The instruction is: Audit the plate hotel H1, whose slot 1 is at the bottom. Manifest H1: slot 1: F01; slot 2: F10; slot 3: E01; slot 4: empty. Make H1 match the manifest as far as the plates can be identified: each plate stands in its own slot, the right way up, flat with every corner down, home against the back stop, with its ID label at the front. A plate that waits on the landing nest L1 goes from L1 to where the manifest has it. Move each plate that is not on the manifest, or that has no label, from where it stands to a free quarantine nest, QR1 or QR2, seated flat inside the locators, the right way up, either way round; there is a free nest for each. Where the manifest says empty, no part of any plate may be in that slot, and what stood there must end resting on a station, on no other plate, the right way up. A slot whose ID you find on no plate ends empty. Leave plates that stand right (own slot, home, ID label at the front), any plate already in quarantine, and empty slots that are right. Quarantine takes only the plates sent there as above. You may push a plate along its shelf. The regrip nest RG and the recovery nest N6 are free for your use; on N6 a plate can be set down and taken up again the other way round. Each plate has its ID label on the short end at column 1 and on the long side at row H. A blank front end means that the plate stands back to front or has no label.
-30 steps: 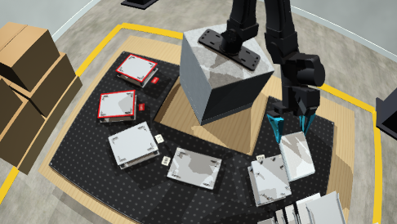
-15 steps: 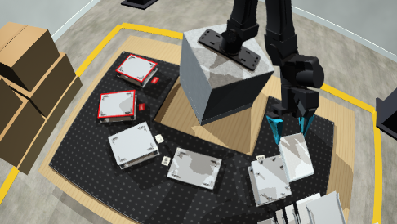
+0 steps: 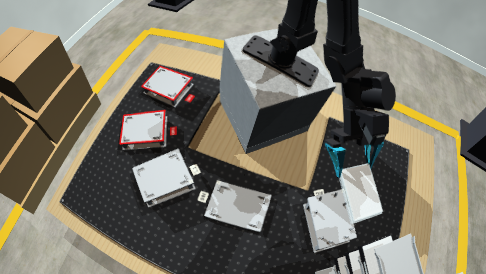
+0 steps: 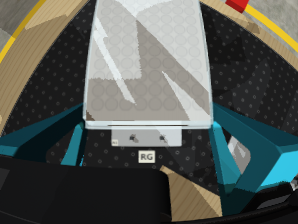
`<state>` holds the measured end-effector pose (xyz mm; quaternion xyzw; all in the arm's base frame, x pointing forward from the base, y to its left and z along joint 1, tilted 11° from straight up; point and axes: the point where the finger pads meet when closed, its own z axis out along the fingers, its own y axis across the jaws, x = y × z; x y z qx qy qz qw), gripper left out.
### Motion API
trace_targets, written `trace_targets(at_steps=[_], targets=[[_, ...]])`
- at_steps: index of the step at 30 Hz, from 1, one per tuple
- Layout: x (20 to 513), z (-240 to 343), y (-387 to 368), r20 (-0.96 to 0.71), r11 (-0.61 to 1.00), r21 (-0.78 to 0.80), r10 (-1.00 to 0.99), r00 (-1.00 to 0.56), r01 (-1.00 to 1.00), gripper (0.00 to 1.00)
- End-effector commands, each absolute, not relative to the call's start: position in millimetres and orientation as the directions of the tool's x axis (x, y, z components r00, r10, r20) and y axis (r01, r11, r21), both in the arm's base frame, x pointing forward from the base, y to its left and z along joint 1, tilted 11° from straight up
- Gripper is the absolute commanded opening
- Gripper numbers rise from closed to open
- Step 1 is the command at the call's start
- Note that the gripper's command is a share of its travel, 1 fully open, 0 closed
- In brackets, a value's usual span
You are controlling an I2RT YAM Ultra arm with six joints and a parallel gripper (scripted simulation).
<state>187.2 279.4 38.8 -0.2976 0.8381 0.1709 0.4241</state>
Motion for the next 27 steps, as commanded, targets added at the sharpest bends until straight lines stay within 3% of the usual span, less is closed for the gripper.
trace_targets(at_steps=[1, 27], targets=[[190.1, 46.0, 283.8, -0.830, 0.764, 0.048, -0.328, -0.451, -0.643, 0.86], [191.3, 34.0, 285.5, -0.830, 0.764, 0.048, -0.328, -0.451, -0.643, 0.86]])
